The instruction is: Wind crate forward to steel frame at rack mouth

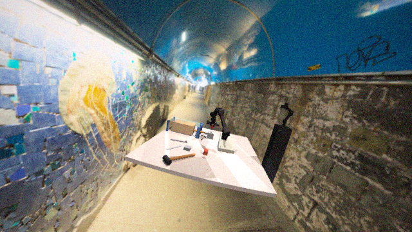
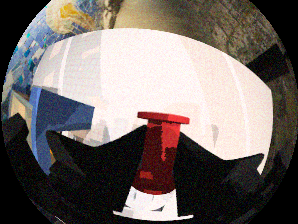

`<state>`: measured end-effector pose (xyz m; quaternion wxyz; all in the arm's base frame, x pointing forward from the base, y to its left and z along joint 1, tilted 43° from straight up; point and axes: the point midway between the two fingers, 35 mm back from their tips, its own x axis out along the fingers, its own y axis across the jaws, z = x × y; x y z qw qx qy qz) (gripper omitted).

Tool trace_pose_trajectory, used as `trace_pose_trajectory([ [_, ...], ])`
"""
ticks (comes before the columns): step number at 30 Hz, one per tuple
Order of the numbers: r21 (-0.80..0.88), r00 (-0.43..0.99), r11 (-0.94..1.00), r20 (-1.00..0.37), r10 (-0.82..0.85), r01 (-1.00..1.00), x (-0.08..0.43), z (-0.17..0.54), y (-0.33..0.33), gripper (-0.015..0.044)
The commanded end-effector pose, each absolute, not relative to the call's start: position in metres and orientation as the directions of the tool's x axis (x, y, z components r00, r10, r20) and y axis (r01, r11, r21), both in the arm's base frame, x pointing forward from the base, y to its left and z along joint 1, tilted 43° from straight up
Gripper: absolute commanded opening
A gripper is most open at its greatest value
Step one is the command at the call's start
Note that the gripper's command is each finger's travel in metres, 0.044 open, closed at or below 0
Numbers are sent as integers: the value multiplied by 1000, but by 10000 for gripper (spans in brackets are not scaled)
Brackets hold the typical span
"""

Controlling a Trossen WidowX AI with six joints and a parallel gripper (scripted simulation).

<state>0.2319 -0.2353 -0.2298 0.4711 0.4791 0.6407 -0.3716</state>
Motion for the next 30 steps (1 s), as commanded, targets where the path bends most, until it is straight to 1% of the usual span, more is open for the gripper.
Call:
trace_pose_trajectory([
  [1, 10, -69, 269, -957, 280, 963, 248, -230, -227, 0],
  [30, 12, -67, 269, -957, 282, 963, 277, -223, -210, 0],
])
